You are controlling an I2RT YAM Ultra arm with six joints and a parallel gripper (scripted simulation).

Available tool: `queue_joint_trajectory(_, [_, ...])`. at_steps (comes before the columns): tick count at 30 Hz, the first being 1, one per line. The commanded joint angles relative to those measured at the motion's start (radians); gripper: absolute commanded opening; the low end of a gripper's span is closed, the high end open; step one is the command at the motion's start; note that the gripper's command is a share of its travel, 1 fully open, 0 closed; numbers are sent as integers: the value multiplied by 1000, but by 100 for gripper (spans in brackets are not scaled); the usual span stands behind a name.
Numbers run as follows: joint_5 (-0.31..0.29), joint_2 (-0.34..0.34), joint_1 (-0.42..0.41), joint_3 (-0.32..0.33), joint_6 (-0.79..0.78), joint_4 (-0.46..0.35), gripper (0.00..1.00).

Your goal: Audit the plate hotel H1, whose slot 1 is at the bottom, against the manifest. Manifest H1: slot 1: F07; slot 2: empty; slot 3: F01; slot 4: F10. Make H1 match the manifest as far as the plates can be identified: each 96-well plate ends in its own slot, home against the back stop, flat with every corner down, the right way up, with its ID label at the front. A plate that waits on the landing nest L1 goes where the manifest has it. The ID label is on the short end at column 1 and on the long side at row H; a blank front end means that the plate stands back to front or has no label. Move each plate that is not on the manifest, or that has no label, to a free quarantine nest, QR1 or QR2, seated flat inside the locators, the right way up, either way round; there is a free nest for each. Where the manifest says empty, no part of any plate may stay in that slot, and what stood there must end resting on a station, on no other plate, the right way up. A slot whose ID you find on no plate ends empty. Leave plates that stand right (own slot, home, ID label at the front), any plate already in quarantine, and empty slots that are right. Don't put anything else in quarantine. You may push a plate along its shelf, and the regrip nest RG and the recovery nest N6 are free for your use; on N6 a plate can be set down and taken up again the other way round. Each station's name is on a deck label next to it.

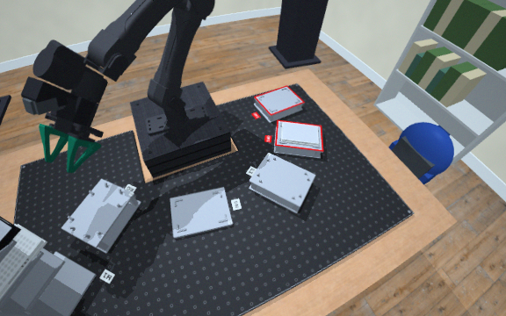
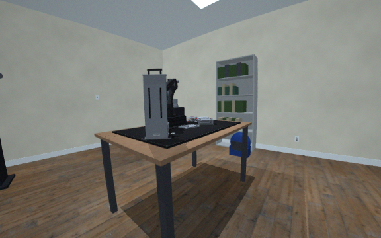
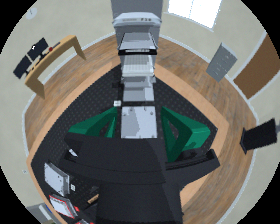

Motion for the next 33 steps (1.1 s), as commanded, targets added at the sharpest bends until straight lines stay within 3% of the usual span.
queue_joint_trajectory(1, [-10,-17,-1,51,-5,-39,100])
queue_joint_trajectory(6, [-11,-22,-2,89,-6,-82,100])
queue_joint_trajectory(21, [-17,-15,-9,290,-9,-278,100])
queue_joint_trajectory(23, [-17,-15,-9,290,-9,-278,100])
queue_joint_trajectory(33, [-21,10,-13,434,-11,-398,100])
